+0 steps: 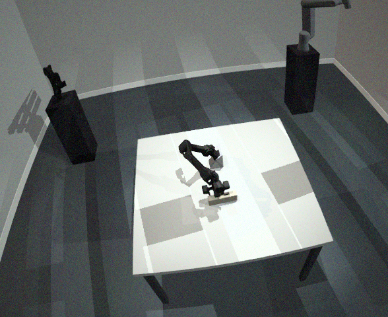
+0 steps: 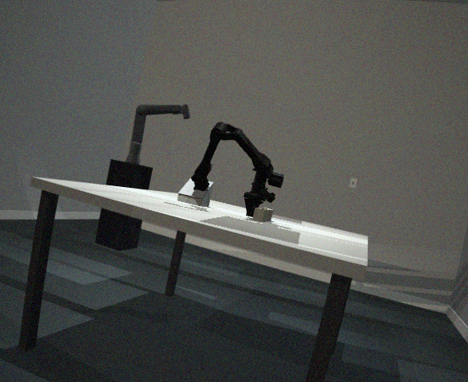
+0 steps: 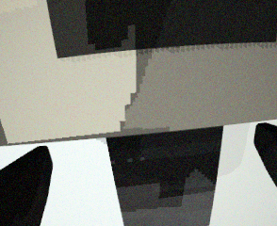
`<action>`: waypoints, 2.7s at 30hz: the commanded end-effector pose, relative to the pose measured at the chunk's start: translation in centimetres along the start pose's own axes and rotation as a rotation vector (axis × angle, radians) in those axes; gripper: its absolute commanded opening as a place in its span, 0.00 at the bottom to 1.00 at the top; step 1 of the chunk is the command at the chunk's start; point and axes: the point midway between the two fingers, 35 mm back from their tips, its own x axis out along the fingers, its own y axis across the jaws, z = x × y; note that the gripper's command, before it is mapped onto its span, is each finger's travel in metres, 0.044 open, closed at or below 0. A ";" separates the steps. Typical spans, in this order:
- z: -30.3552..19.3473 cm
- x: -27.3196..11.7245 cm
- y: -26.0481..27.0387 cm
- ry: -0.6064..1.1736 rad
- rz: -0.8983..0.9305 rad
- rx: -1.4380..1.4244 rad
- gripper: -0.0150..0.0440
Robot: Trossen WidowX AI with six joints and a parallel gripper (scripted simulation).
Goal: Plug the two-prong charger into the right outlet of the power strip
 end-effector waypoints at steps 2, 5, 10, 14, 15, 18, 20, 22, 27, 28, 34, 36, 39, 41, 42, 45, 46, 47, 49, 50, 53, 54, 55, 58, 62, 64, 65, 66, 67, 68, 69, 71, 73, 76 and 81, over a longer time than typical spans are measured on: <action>-0.3 0.0 0.0 -0.003 -0.001 0.004 1.00; -0.4 0.0 0.0 -0.004 -0.001 0.005 1.00; -0.5 0.0 0.0 -0.006 -0.001 0.005 1.00; -0.7 0.0 0.0 -0.005 -0.001 0.005 1.00; -0.8 0.0 0.0 -0.005 -0.001 0.005 1.00; -1.1 0.1 0.0 -0.005 -0.001 0.005 1.00; -1.4 0.1 0.0 -0.005 -0.001 0.005 1.00; -1.6 0.1 0.0 -0.005 -0.001 0.005 1.00; -2.1 0.1 0.0 -0.005 -0.001 0.005 1.00; -2.3 0.1 0.0 -0.005 -0.001 0.005 1.00; -2.9 0.2 0.0 -0.004 -0.001 0.004 1.00; -3.1 0.2 0.0 -0.004 -0.001 0.004 1.00; -3.5 0.2 0.0 -0.004 -0.001 0.004 1.00; -3.7 0.2 0.0 -0.004 -0.001 0.004 1.00; -3.8 0.2 0.0 -0.004 -0.001 0.004 1.00; -4.2 0.3 0.0 -0.004 -0.001 0.004 1.00; -4.3 0.3 0.0 -0.004 -0.001 0.004 1.00; -4.4 0.3 0.0 -0.003 -0.002 0.004 1.00; -4.6 0.3 0.0 -0.003 -0.002 0.003 1.00; -4.7 0.3 0.0 -0.003 -0.002 0.003 1.00; -5.1 0.4 0.0 -0.003 -0.002 0.003 1.00; -5.2 0.4 0.0 -0.003 -0.002 0.003 1.00; -5.3 0.4 0.0 -0.003 -0.002 0.003 1.00; -5.7 0.4 0.0 -0.003 -0.002 0.003 1.00; -6.1 0.5 0.0 -0.003 -0.002 0.003 1.00; -6.3 0.5 0.1 -0.002 -0.002 0.003 1.00; -5.8 0.4 0.1 -0.009 -0.002 -0.005 1.00; -5.7 0.1 0.1 -0.036 -0.001 -0.006 1.00; -5.5 -0.5 0.1 -0.080 0.000 -0.007 1.00; -5.3 -1.2 0.1 -0.137 0.000 -0.009 1.00; -5.1 -1.9 0.1 -0.193 0.001 -0.010 1.00; -4.8 -3.4 0.2 -0.307 0.001 -0.011 1.00; -4.6 -4.9 0.2 -0.419 0.001 -0.011 1.00; -4.5 -6.9 0.2 -0.572 -0.002 -0.008 1.00; -4.5 -7.4 0.2 -0.606 -0.002 -0.007 1.00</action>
